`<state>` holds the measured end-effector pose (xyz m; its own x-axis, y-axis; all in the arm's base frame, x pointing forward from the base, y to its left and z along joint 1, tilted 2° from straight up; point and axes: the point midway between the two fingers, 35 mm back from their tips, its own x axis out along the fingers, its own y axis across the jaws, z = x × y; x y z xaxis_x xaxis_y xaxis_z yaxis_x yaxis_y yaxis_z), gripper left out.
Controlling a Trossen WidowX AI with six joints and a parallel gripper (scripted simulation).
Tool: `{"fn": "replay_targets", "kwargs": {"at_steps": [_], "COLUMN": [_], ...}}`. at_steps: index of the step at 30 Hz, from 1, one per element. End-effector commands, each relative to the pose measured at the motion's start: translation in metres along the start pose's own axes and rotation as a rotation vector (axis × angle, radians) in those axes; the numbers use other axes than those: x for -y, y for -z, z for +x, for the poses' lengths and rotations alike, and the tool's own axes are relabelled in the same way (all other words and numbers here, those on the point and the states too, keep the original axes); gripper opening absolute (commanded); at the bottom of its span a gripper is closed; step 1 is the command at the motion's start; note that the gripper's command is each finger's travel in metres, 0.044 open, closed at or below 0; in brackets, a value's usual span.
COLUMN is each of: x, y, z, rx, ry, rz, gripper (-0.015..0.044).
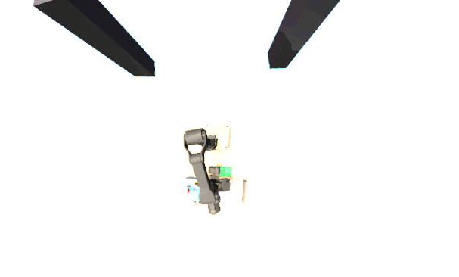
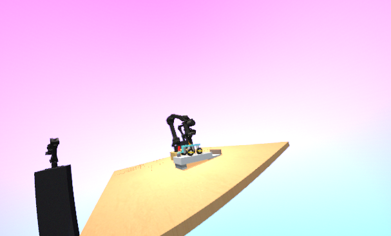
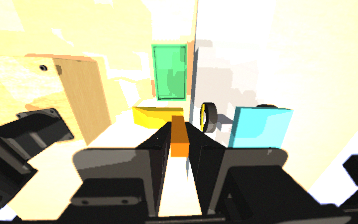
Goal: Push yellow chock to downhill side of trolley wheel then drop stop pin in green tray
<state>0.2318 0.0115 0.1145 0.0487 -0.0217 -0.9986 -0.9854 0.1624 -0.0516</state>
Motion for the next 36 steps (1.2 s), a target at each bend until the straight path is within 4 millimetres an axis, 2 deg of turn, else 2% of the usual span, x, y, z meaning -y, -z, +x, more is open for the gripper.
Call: {"fn": "replay_targets", "kwargs": {"at_steps": [1, 19, 22, 36], "x": [0.005, 0.026, 0.026, 0.026], "y": [-0.012, -0.088, -0.088, -0.09], "z": [0.0, 0.005, 0.005, 0.005], "rx": [-0.003, 0.004, 0.0, -0.034], "ry": [0.005, 0.007, 0.005, -0.017], "rz": [0.005, 0.006, -0.042, -0.541], "gripper": [0.0, 0.0, 0.0, 0.0]}}
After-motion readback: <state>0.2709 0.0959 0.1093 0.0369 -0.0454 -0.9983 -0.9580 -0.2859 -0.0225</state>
